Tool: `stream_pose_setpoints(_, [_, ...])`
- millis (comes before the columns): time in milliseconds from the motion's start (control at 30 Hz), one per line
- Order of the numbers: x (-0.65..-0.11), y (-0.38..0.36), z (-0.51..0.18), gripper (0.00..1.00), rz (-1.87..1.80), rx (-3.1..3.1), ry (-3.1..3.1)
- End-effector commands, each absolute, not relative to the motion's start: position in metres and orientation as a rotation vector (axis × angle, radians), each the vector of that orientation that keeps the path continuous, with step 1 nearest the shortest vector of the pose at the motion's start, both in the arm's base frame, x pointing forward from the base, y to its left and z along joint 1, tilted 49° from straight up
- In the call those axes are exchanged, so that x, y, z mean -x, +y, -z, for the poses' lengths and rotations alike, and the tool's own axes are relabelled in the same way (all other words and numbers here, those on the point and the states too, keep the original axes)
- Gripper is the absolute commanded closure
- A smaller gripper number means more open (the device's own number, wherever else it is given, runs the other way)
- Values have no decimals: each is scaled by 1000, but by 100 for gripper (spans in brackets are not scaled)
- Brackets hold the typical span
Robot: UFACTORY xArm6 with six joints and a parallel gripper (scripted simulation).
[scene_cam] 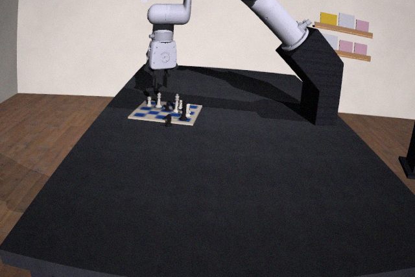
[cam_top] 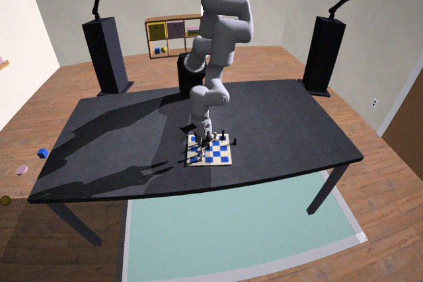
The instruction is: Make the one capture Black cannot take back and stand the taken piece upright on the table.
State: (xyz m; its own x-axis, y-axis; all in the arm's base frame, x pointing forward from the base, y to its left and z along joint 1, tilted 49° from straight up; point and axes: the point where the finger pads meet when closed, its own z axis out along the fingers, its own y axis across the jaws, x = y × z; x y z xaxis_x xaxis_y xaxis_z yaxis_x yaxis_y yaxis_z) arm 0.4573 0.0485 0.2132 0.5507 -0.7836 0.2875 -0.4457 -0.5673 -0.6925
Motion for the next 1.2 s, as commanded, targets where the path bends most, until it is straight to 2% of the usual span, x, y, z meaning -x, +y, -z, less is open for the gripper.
stream_pose_setpoints(0, [-462,50,-211,58,805,2225,984])
stream_pose_setpoints(1167, [-467,52,-206,58,805,2225,984])
